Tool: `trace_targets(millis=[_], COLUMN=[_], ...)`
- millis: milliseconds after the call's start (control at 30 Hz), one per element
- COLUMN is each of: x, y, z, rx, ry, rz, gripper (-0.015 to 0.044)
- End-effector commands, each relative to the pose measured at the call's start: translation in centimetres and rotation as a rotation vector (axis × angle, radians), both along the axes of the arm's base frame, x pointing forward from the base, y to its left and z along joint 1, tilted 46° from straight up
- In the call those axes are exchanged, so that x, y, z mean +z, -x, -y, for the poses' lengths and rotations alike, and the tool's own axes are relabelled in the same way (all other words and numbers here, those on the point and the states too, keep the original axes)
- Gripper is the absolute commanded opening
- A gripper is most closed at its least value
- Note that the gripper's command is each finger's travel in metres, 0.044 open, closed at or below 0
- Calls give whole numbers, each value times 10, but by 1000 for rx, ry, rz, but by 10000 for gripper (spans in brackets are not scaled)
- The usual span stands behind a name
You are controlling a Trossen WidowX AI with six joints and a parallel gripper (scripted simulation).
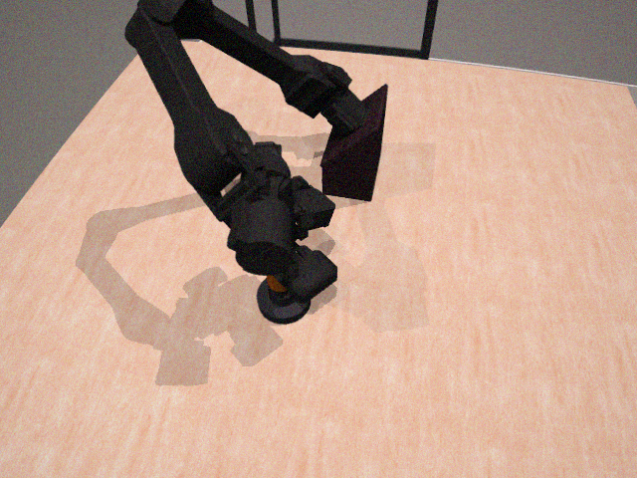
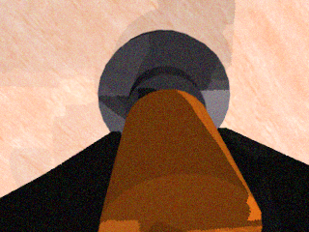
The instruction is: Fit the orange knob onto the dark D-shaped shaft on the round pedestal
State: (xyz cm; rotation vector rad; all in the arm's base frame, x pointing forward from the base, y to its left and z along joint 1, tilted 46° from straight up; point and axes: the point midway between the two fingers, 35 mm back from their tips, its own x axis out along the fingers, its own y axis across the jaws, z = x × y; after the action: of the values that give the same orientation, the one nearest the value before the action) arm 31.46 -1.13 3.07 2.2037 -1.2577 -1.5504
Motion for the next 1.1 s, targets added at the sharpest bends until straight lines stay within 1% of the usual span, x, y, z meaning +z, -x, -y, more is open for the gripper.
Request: trace_targets(millis=[0, 433, 533, 667, 1067], x=[-1, 3, 3, 3, 1], y=[-1, -3, -3, -4, -2], z=[1, -2, -2, -2, 0], rx=[2, 2, 40, 141, 148], ry=[1, 1, 7, 22, 23], rz=[-3, -2, -41, -144, -151], gripper=[0, 0, 0, 0, 0])
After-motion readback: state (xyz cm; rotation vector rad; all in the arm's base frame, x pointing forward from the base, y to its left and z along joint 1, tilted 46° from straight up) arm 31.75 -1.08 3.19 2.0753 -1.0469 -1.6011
